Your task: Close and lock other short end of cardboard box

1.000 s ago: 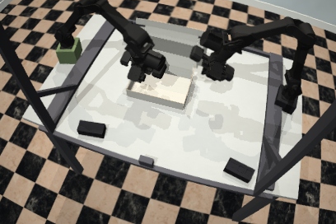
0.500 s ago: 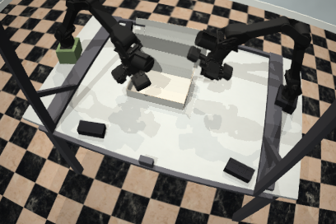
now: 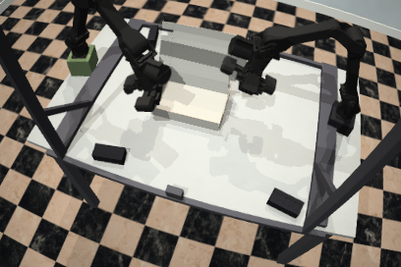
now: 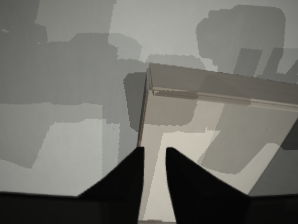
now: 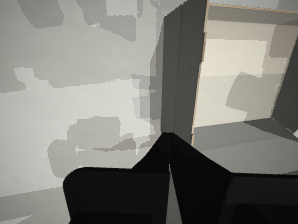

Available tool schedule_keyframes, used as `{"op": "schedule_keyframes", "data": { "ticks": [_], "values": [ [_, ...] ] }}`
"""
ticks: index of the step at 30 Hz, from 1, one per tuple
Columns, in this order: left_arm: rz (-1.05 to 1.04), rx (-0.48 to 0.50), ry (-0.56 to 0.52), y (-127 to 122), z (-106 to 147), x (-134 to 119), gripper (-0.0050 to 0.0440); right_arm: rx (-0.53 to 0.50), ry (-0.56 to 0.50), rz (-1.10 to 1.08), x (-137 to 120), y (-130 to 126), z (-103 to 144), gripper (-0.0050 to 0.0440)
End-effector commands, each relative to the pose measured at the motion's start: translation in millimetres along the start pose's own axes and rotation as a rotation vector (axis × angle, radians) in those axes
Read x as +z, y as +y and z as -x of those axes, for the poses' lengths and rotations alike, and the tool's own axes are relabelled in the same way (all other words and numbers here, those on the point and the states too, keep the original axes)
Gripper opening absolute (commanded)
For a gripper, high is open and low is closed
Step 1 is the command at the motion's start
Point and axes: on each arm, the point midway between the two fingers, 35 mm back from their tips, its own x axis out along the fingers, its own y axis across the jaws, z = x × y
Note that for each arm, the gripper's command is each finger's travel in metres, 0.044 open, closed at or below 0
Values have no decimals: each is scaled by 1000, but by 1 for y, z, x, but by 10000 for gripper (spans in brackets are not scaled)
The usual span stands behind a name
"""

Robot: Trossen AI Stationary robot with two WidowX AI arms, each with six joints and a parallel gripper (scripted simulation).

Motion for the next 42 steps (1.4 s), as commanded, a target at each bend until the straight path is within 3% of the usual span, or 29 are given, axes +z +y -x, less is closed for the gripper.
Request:
{"op": "schedule_keyframes", "data": {
  "ticks": [1,11,42],
  "values": [
    [-108,61,53,8,16,-4,62,-6,-5,-1,1,-6,4,0],
    [-108,61,53,8,15,-4,62,-6,-5,0,1,-6,4,0],
    [-108,61,53,8,-29,5,62,-6,-5,0,1,-6,4,0]
  ]
}}
